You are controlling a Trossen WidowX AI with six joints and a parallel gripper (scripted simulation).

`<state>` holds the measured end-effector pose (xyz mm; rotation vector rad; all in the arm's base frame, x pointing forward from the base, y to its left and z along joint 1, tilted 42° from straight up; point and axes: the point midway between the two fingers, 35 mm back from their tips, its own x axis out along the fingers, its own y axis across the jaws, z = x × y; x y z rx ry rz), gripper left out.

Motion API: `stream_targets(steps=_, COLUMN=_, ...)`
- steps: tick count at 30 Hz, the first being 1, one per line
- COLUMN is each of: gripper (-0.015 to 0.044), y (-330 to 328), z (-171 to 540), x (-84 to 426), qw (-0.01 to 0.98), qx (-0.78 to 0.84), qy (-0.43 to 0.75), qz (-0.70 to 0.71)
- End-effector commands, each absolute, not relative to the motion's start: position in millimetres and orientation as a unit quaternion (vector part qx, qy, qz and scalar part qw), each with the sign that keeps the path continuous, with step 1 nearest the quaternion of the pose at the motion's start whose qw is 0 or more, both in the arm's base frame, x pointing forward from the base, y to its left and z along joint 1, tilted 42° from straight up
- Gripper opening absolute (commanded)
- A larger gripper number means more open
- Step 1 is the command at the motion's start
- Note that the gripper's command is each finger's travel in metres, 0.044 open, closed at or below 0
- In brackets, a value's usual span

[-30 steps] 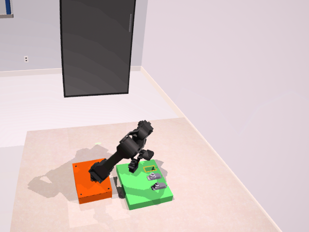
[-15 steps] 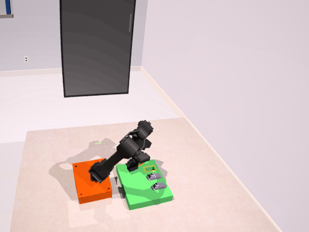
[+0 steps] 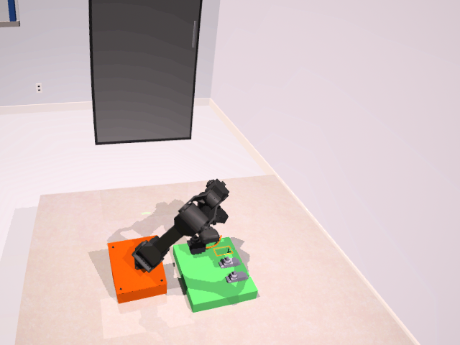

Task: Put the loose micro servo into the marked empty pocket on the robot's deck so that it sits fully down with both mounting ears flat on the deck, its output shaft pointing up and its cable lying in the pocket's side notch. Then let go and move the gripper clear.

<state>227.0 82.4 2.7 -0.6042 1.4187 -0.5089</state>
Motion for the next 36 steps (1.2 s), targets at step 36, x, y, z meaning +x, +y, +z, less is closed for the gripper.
stream_targets(steps=36, gripper=0.0000, y=86.1, z=4.2, x=336.2, qw=0.694, qx=-0.266, qy=0.629, qz=-0.229)
